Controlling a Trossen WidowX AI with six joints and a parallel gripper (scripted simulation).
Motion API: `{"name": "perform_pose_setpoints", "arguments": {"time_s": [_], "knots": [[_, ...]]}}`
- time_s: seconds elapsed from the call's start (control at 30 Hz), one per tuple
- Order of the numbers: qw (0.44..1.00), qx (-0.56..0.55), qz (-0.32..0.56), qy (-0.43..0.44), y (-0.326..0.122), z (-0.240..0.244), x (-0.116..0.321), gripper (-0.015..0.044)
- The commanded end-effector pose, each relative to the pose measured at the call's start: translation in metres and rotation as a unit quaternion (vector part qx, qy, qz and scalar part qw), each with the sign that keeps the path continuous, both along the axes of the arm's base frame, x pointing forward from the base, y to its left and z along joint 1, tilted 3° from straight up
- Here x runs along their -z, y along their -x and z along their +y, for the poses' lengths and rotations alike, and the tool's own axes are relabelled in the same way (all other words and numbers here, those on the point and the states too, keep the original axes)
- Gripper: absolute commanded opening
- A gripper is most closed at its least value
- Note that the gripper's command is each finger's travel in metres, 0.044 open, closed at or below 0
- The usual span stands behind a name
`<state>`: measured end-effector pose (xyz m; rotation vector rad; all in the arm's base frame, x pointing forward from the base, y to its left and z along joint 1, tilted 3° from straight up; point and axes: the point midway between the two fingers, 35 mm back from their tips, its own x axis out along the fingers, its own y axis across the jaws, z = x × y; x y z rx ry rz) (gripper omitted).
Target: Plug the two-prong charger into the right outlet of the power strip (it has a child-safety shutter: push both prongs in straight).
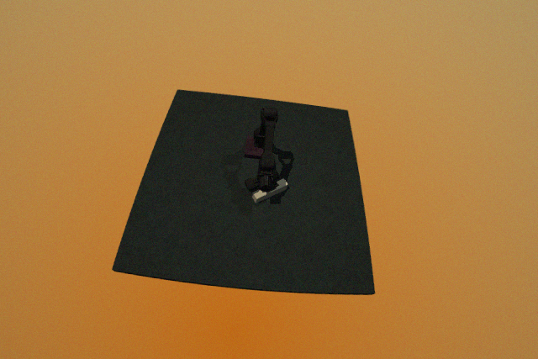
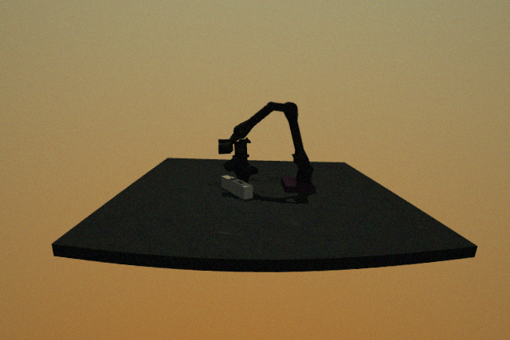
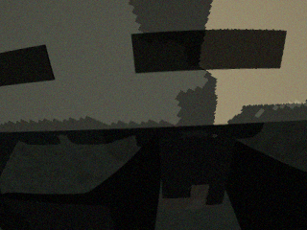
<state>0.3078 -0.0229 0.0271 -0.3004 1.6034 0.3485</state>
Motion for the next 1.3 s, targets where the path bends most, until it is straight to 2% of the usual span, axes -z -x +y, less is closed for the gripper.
{"name": "perform_pose_setpoints", "arguments": {"time_s": [0.0, 1.27], "knots": [[1.000, 0.001, -0.009, -0.002, -0.007, 0.003, -0.001, 0.0000], [1.000, 0.001, -0.010, -0.002, -0.017, 0.007, -0.001, 0.0000]]}}
